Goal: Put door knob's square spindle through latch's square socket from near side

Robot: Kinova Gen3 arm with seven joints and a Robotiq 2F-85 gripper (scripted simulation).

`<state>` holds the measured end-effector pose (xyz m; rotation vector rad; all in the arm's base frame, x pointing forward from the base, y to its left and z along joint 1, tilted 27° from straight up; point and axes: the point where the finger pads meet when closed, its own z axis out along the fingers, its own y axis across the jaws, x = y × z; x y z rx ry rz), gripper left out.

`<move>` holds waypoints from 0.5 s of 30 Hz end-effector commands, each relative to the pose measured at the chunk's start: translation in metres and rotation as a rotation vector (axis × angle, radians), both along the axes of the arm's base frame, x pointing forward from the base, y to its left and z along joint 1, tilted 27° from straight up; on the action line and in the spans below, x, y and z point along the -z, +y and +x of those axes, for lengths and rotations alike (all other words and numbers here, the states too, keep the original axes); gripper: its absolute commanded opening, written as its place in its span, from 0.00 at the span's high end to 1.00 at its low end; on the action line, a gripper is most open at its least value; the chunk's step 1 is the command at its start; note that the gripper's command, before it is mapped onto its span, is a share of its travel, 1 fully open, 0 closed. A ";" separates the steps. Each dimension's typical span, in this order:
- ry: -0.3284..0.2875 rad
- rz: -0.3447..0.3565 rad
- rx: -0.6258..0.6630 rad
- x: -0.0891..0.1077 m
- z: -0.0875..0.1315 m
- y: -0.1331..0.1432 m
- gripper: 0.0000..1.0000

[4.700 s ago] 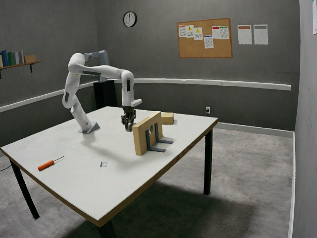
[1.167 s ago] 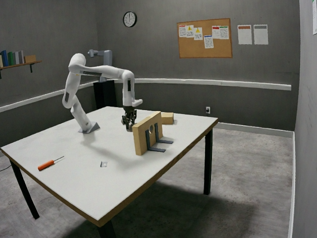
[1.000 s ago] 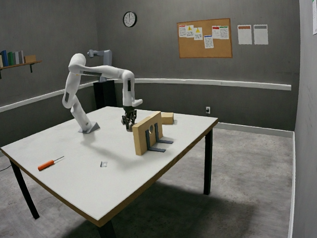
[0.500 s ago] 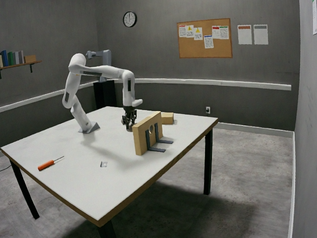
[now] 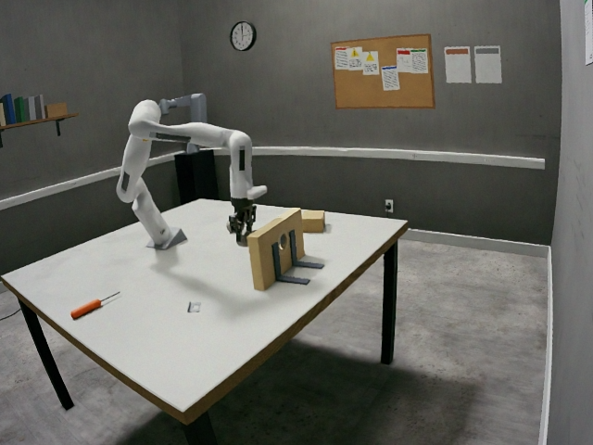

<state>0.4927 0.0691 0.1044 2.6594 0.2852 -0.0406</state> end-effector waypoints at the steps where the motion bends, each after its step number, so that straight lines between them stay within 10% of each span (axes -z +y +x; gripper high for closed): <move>1: -0.002 0.001 -0.001 -0.001 0.000 0.001 0.37; 15: -0.002 0.001 -0.001 -0.001 0.002 0.001 0.37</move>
